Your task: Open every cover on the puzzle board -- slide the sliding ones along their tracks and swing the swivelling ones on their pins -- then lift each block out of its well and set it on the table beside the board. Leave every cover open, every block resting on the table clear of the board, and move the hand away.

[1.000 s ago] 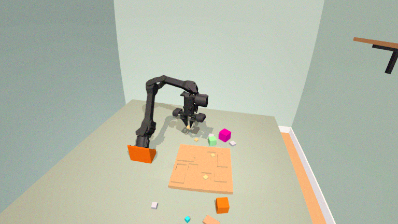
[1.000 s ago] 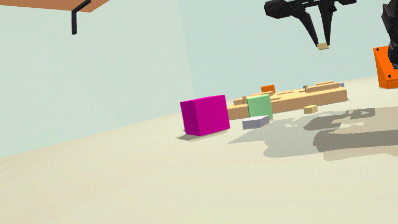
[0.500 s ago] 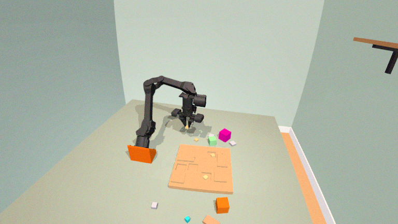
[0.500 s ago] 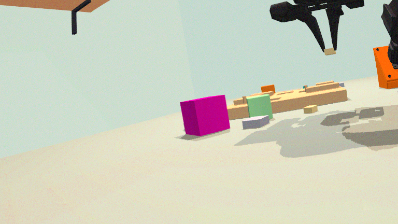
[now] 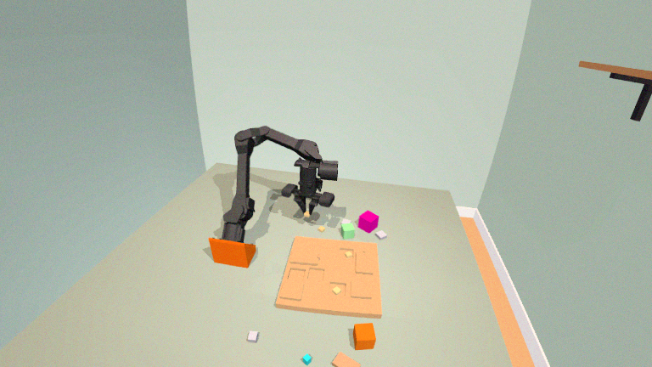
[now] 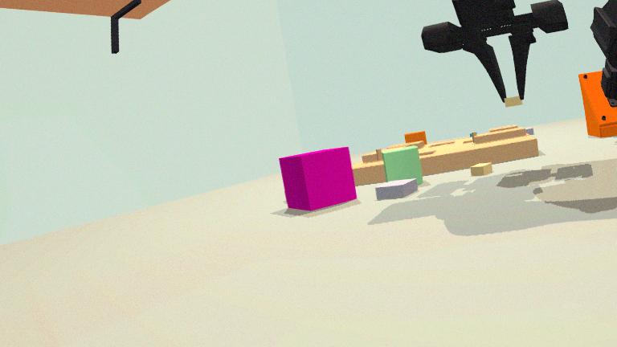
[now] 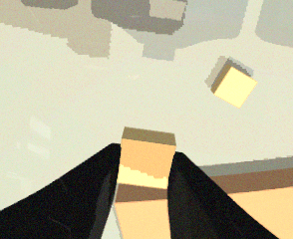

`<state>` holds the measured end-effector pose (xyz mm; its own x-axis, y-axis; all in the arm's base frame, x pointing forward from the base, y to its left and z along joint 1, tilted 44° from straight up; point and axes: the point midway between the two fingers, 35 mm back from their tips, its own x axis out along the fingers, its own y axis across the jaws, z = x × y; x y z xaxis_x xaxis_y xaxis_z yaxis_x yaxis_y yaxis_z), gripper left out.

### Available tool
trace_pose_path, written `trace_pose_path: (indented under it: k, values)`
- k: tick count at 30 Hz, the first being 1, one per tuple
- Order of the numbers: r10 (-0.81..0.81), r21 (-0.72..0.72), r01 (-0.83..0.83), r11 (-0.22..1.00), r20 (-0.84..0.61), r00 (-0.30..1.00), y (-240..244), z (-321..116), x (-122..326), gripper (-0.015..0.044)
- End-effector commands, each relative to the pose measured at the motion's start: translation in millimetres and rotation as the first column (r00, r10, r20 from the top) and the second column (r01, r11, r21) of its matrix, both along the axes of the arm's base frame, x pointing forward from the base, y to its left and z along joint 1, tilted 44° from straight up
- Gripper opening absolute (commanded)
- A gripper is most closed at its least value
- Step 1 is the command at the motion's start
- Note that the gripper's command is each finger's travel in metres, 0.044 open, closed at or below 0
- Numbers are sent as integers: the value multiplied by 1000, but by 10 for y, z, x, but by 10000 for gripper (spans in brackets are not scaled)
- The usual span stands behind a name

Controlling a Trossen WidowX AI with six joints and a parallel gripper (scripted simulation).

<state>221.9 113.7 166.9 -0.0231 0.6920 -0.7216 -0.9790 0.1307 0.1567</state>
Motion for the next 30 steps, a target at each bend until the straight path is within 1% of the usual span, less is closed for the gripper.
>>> trace_pose_path:
  k: [1, 30]
  values:
    - [-1, -2, 1, 1000, 3, 1000, 41, -36, -5, 80]
    - [-2, 6, 1, 1000, 4, 1000, 383, -360, -38, 80]
